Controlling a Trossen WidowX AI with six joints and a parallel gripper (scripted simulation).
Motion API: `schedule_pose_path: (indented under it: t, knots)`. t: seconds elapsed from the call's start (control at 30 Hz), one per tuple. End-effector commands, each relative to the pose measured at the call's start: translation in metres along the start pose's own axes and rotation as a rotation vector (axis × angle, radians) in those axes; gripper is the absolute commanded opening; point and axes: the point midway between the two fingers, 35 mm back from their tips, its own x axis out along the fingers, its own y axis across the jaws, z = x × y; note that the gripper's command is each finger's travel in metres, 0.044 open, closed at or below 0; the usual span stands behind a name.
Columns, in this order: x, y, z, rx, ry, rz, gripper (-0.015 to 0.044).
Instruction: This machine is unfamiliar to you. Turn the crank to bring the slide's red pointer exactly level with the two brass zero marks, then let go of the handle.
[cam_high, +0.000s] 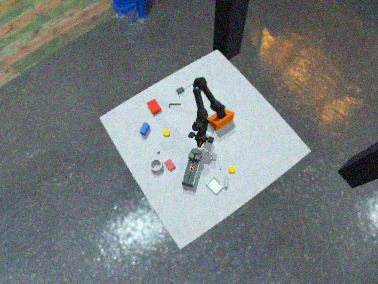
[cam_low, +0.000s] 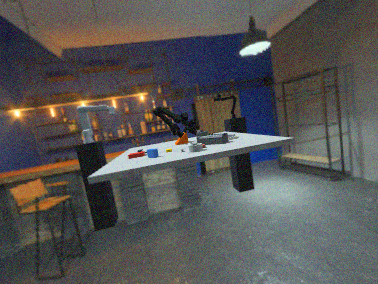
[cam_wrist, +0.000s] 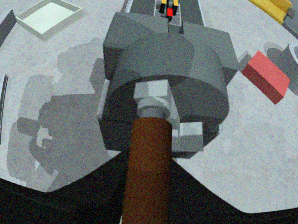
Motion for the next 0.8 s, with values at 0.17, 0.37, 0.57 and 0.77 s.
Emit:
schedule_pose_path:
  t: [0.17, 0.37, 0.57, 0.77]
  knots:
    - [0.0035, 0.0098, -0.0036, -0.007, 0.004, 0.023, 0.0]
    - [0.0048, 0.0115, -0.0048, -0.007, 0.004, 0.023, 0.0]
    - [0.0063, 0.0131, -0.0062, -0.007, 0.004, 0.023, 0.0]
    - [0.0081, 0.0148, -0.0079, -0.007, 0.004, 0.023, 0.0]
